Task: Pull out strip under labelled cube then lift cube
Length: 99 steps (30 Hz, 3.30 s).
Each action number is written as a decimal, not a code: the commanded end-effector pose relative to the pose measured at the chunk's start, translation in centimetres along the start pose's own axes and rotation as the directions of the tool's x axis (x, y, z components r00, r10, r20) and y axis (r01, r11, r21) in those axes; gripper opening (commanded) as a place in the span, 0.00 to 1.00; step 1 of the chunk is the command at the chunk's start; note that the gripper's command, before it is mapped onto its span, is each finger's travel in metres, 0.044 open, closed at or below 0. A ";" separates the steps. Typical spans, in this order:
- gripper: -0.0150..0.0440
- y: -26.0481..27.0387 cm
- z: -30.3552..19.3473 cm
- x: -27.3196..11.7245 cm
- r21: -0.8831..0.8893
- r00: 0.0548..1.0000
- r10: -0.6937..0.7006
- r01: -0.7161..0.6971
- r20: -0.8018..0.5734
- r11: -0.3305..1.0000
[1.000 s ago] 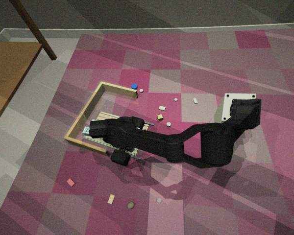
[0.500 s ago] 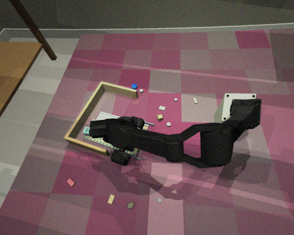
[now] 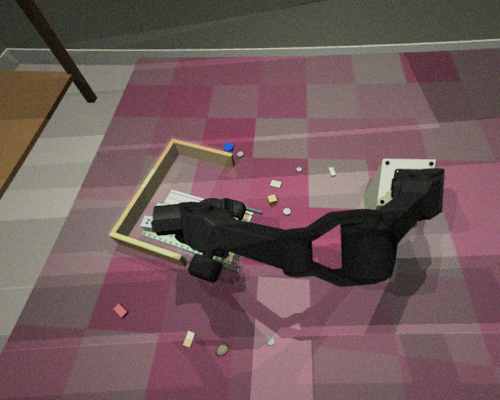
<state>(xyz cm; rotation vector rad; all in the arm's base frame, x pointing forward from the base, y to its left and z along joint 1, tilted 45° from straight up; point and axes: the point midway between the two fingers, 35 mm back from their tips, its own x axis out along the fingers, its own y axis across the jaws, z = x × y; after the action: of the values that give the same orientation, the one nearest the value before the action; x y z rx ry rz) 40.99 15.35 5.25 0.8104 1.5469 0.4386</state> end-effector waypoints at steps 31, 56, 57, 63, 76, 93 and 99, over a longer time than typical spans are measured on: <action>0.25 0.0 0.1 0.5 0.004 1.000 -0.001 0.001 0.001 1.000; 0.25 0.1 -2.6 0.6 0.005 1.000 -0.001 0.001 -0.001 1.000; 0.25 0.1 -2.8 0.6 0.005 1.000 -0.001 0.001 -0.001 1.000; 0.25 0.1 -3.7 0.6 0.005 1.000 -0.001 0.001 -0.001 1.000; 0.25 0.1 -5.7 0.7 0.006 1.000 -0.001 0.001 -0.002 1.000; 0.25 0.1 -8.3 0.7 0.008 1.000 -0.001 0.001 -0.003 1.000; 0.25 0.1 -9.2 0.7 0.008 1.000 -0.001 0.001 -0.004 1.000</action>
<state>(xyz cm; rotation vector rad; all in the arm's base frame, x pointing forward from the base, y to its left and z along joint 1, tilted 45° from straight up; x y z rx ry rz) 33.13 17.00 6.45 0.8191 1.5297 0.4305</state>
